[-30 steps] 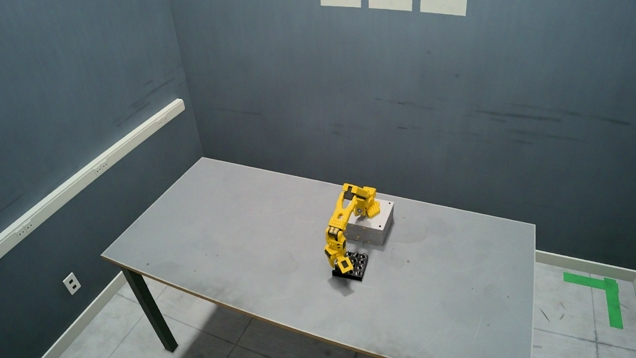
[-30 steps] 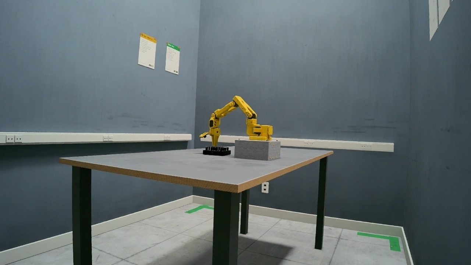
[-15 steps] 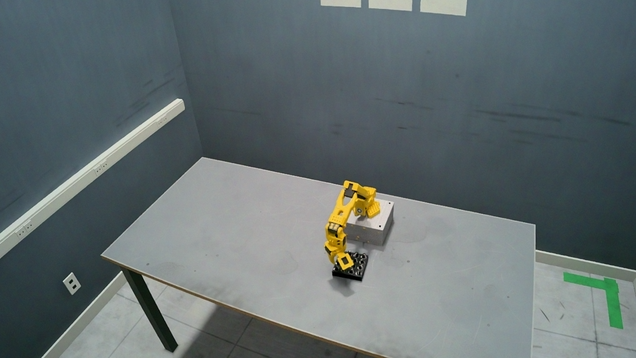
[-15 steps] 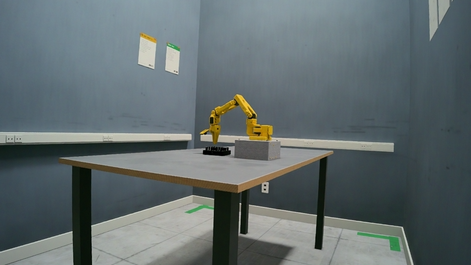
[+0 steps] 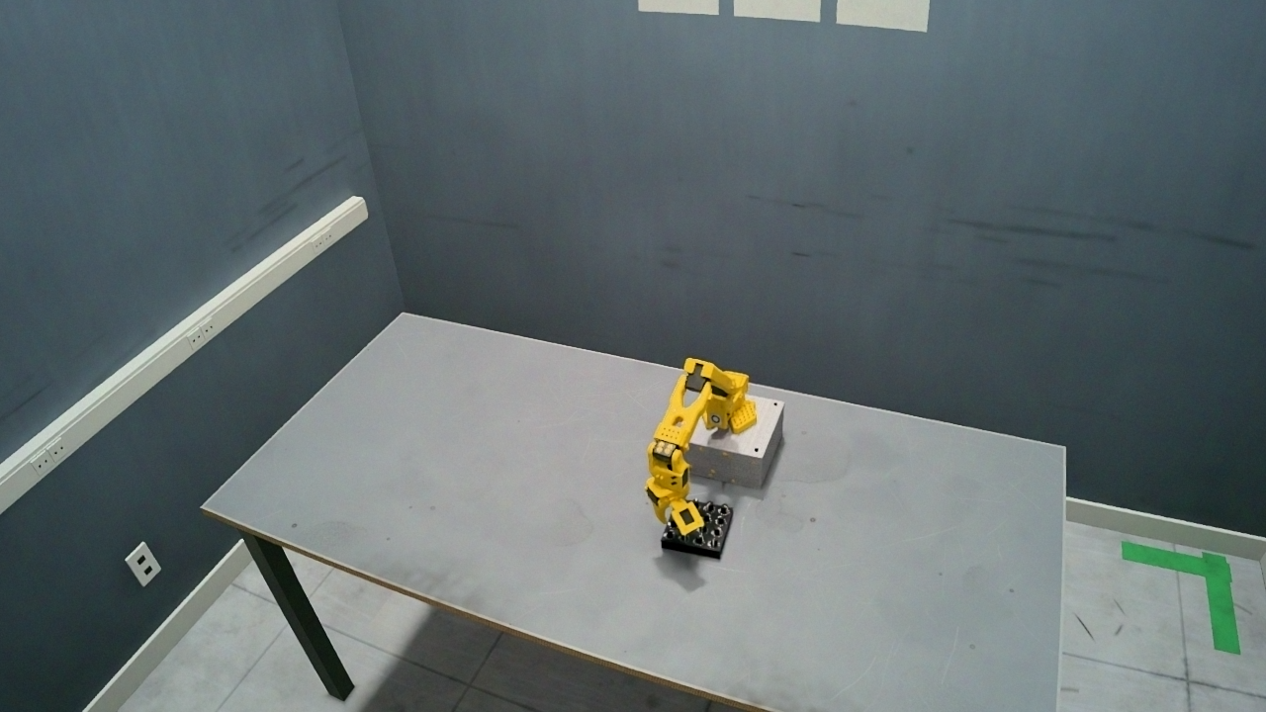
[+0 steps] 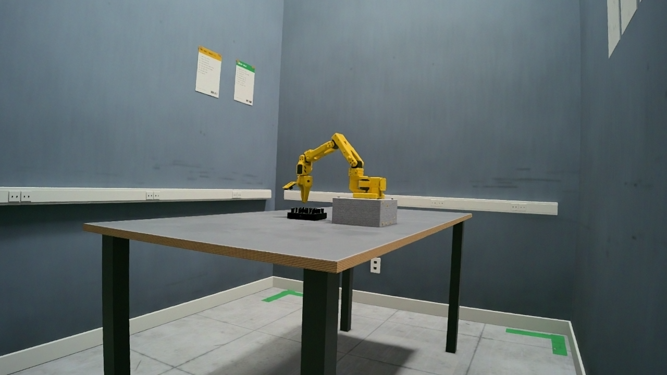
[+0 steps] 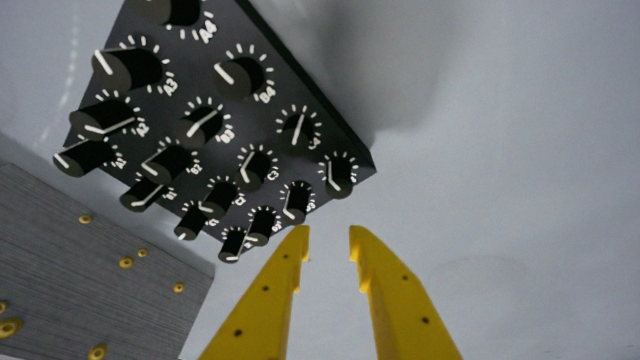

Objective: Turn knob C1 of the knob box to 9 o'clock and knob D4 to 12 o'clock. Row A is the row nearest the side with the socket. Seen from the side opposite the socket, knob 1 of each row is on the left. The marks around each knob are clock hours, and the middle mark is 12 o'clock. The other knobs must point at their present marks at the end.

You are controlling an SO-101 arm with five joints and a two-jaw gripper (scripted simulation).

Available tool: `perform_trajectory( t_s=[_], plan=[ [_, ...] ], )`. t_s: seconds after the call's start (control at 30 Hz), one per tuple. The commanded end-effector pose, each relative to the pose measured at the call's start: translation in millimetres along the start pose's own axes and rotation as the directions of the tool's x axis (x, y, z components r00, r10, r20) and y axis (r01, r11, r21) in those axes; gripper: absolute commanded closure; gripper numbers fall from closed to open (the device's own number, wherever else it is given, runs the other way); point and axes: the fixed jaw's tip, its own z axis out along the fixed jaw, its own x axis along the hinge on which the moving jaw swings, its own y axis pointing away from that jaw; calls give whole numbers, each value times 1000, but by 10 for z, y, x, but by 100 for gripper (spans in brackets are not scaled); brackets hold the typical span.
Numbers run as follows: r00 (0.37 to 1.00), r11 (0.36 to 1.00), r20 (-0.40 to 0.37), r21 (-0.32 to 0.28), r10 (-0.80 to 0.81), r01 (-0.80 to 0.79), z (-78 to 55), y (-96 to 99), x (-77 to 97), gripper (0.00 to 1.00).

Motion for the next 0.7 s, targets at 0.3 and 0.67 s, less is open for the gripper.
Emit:
perform_trajectory(
  t_s=[0.3, 0.67],
  plan=[
    [1000, 1000, 9, 12, -5, 5, -100, 286, 178, 92],
    [1000, 1000, 9, 12, -5, 5, -76, 621, 395, 92]
  ],
)
